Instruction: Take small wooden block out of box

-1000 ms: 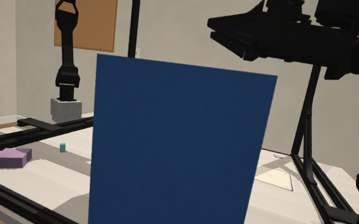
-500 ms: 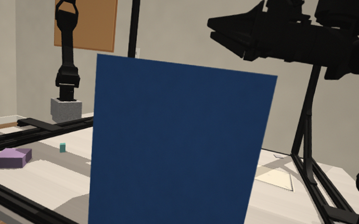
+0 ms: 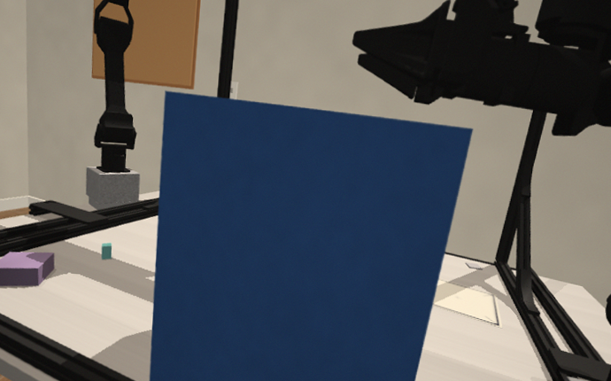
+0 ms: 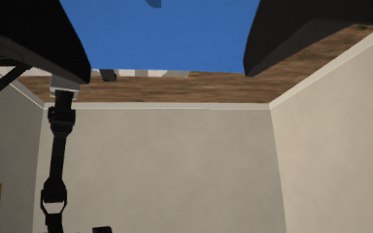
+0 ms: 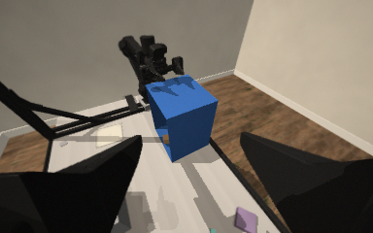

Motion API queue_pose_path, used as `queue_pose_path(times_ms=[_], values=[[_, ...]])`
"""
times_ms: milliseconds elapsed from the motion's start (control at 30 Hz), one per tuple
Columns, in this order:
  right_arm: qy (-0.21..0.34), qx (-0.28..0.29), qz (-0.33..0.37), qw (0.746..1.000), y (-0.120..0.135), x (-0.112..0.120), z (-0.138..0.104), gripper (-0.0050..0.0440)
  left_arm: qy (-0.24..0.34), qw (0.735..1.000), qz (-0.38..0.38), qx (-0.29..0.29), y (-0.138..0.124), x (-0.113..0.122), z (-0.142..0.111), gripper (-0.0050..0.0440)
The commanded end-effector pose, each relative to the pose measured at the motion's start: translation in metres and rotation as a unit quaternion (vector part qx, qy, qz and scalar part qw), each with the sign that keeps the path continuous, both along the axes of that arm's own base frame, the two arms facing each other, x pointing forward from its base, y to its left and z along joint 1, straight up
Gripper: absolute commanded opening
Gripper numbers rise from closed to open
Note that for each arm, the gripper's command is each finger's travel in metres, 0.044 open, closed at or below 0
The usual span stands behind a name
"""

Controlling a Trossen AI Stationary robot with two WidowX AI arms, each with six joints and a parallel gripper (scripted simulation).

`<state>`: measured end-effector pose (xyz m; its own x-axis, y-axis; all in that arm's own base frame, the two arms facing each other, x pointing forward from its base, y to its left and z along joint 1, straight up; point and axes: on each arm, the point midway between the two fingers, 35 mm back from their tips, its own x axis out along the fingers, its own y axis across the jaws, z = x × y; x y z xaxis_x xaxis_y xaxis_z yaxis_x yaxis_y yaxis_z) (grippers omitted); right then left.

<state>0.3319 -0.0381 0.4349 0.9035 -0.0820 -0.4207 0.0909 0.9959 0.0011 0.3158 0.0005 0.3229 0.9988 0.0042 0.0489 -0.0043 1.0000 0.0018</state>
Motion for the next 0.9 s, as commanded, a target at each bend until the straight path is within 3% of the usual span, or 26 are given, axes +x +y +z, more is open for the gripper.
queue_pose_path(times_ms=[0,133,233,300,467,533,667,867], values=[[0.001,0.0,0.003,1.0,0.0,0.0,0.0,0.04,-0.001,1.0,-0.002,-0.001,-0.001,0.0,0.0,0.04],[-0.005,0.0,-0.007,1.0,-0.004,0.002,0.0,0.04,0.007,1.0,-0.012,0.02,-0.009,0.002,-0.004,0.04],[-0.025,0.001,-0.036,0.999,-0.019,0.009,0.002,0.04,0.028,0.995,-0.044,0.083,-0.036,0.007,-0.014,0.04],[-0.035,0.035,-0.067,0.997,-0.028,0.016,-0.002,0.04,0.036,0.988,-0.092,0.12,-0.068,0.009,-0.017,0.04],[-0.063,0.127,-0.114,0.983,-0.036,0.033,-0.014,0.04,0.081,0.96,-0.225,0.146,-0.156,0.007,-0.037,0.04],[-0.063,0.127,-0.114,0.983,-0.036,0.033,-0.014,0.04,0.081,0.96,-0.225,0.146,-0.156,0.007,-0.037,0.04],[-0.075,0.166,-0.129,0.975,-0.04,0.038,-0.019,0.04,0.11,0.943,-0.278,0.15,-0.194,0.0,-0.05,0.04],[-0.09,0.19,-0.126,0.97,-0.049,0.026,-0.02,0.04,0.204,0.931,-0.286,0.1,-0.221,0.003,-0.08,0.04]])
